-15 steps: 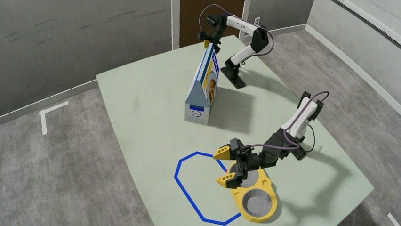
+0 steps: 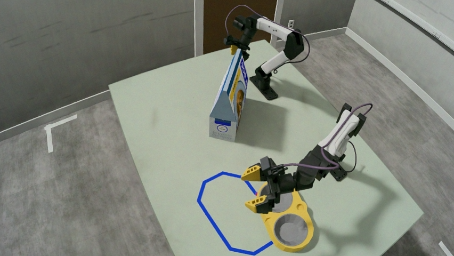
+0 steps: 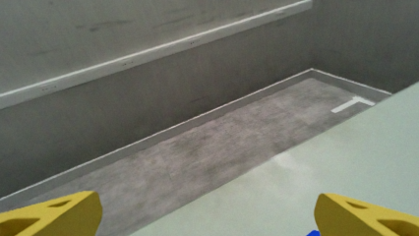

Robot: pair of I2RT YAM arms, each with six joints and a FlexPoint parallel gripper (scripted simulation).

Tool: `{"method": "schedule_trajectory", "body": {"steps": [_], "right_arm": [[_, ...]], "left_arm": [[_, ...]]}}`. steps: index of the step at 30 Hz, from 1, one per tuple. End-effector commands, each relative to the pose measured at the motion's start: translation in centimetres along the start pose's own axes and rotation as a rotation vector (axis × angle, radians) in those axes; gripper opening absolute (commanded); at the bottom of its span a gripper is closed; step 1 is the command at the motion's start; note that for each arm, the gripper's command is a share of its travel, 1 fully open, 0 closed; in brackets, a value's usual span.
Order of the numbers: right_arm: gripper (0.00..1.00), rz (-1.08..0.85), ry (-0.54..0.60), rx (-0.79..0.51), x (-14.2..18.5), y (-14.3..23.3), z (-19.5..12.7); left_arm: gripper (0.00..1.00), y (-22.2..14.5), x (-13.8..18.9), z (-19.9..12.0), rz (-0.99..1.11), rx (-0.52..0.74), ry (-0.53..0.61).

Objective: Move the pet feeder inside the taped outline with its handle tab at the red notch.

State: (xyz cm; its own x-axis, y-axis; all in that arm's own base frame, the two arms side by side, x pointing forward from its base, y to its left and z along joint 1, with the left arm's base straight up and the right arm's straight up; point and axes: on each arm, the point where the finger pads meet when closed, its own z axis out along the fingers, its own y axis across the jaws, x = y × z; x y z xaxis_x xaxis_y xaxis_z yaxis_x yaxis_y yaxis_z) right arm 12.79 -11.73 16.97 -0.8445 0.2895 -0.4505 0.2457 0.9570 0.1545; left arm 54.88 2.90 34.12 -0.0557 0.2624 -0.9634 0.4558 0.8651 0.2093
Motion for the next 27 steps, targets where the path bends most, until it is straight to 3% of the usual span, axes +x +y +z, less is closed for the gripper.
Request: {"method": "schedule_trajectory", "body": {"steps": [1,6,9,17,19,27], "right_arm": [[1.0,-0.006,-0.008,0.007,-0.2,0.0,-0.2],[1.0,-0.006,-0.03,0.052,-1.2,-1.0,-0.5],[1.0,-0.012,-0.065,0.095,-2.9,-2.0,-0.7],[1.0,-0.107,-0.204,0.159,-10.7,-2.5,-1.6],[1.0,-0.107,-0.204,0.159,-10.7,-2.5,-1.6],[1.0,-0.195,-0.427,0.156,-20.8,0.7,-3.0]], "left_arm": [[1.0,0.1,-0.8,-0.3,0.011,-0.005,-0.016],[1.0,0.0,-0.2,-1.0,-0.023,-0.034,0.026],[1.0,-0.2,1.9,-2.3,-0.083,-0.086,0.113],[1.0,-4.4,9.6,-10.7,-0.317,-0.262,0.455],[1.0,-4.4,9.6,-10.7,-0.317,-0.262,0.455],[1.0,-9.3,16.7,-19.9,-0.539,-0.444,0.78]]}}
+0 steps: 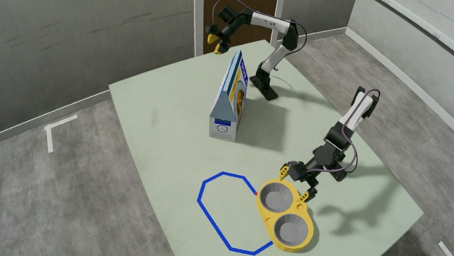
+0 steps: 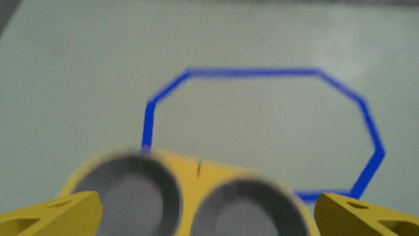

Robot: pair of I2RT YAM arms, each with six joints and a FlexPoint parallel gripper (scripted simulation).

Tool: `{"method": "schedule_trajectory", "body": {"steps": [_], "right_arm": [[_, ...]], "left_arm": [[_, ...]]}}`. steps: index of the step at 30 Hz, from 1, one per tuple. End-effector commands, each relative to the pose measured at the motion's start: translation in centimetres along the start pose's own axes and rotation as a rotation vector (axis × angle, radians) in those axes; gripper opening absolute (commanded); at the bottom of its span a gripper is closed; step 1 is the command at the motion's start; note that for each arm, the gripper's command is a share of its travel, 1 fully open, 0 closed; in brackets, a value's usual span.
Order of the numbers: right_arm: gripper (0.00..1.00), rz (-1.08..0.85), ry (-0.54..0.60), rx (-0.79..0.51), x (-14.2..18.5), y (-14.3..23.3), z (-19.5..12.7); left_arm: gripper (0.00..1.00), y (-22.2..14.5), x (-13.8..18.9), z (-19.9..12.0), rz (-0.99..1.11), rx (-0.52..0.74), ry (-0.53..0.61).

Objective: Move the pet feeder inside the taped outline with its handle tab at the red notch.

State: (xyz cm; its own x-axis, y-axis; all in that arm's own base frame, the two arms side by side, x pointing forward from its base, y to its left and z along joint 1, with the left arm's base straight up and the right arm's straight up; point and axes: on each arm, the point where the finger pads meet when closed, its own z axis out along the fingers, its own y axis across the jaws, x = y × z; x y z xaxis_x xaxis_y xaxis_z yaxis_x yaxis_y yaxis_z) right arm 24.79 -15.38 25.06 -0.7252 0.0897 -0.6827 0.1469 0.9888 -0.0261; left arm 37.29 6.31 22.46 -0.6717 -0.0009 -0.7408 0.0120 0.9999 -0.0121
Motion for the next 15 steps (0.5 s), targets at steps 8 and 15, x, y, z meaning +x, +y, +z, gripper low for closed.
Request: {"method": "schedule_trajectory", "body": {"steps": [8,15], "right_arm": [[1.0,-0.18,-0.369,-0.024,-14.3,6.3,-0.8],[1.0,-0.279,-0.463,-0.17,-16.7,14.6,-1.5]], "left_arm": [[1.0,2.2,11.9,-3.7,-0.248,-0.206,0.347],[1.0,2.5,13.9,-4.0,-0.282,-0.229,0.395]]}}
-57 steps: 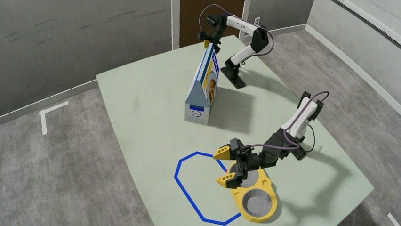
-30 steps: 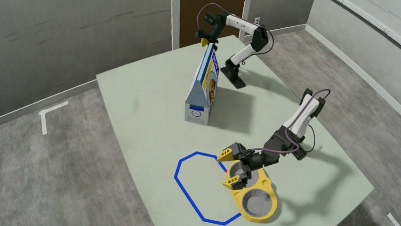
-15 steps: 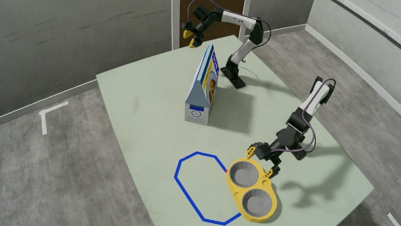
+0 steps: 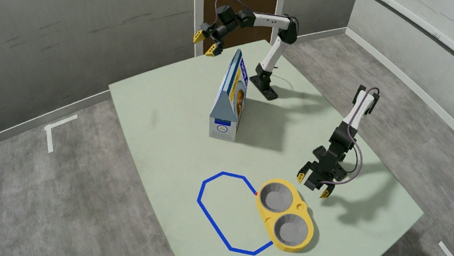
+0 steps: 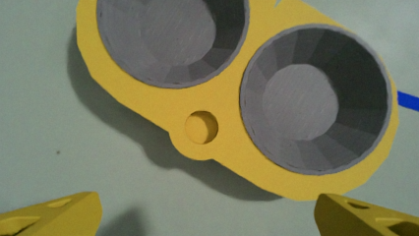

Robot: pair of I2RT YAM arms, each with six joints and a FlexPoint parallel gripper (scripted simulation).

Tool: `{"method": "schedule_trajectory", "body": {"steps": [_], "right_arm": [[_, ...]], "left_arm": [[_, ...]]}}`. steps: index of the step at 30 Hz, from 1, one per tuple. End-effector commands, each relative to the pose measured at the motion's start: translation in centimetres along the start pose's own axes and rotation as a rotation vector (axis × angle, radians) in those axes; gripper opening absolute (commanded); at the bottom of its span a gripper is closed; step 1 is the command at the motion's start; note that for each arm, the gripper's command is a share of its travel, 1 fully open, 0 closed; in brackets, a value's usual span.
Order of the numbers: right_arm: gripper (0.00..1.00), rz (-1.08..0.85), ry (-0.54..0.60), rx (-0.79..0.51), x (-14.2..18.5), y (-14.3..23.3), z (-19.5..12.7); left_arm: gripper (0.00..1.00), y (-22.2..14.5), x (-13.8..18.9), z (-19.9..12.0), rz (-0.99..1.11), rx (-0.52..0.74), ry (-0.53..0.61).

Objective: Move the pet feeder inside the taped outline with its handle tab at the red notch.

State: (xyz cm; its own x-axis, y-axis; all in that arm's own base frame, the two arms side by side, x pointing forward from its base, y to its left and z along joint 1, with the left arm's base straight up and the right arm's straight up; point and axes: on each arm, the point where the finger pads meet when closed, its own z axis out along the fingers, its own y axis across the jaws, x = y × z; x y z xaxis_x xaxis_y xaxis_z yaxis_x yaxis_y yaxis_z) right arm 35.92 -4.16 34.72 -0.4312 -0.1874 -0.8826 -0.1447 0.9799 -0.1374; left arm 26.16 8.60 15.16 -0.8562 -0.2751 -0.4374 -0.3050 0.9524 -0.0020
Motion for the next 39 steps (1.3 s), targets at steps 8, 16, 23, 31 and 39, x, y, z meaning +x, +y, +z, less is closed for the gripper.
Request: {"method": "schedule_trajectory", "body": {"steps": [8,16,23,31,39], "right_arm": [[1.0,-0.098,-0.18,-0.263,-6.1,14.6,1.8],[1.0,-0.145,-0.194,-0.469,-5.1,25.0,0.3],[1.0,-0.203,-0.204,-0.677,-3.0,34.6,-3.8],[1.0,-0.239,-0.198,-0.825,-0.8,40.6,-7.7],[1.0,-0.303,-0.171,-1.004,3.1,46.9,-13.4]], "left_arm": [[1.0,0.6,0.7,0.1,-0.025,-0.014,0.015],[0.44,0.6,0.6,0.3,-0.217,-0.02,0.057],[0.38,1.1,1.0,3.0,-0.575,-0.074,0.203],[0.38,1.5,1.4,5.2,-0.84,-0.15,0.308],[0.38,1.9,1.9,7.6,-1.038,-0.238,0.402]]}}
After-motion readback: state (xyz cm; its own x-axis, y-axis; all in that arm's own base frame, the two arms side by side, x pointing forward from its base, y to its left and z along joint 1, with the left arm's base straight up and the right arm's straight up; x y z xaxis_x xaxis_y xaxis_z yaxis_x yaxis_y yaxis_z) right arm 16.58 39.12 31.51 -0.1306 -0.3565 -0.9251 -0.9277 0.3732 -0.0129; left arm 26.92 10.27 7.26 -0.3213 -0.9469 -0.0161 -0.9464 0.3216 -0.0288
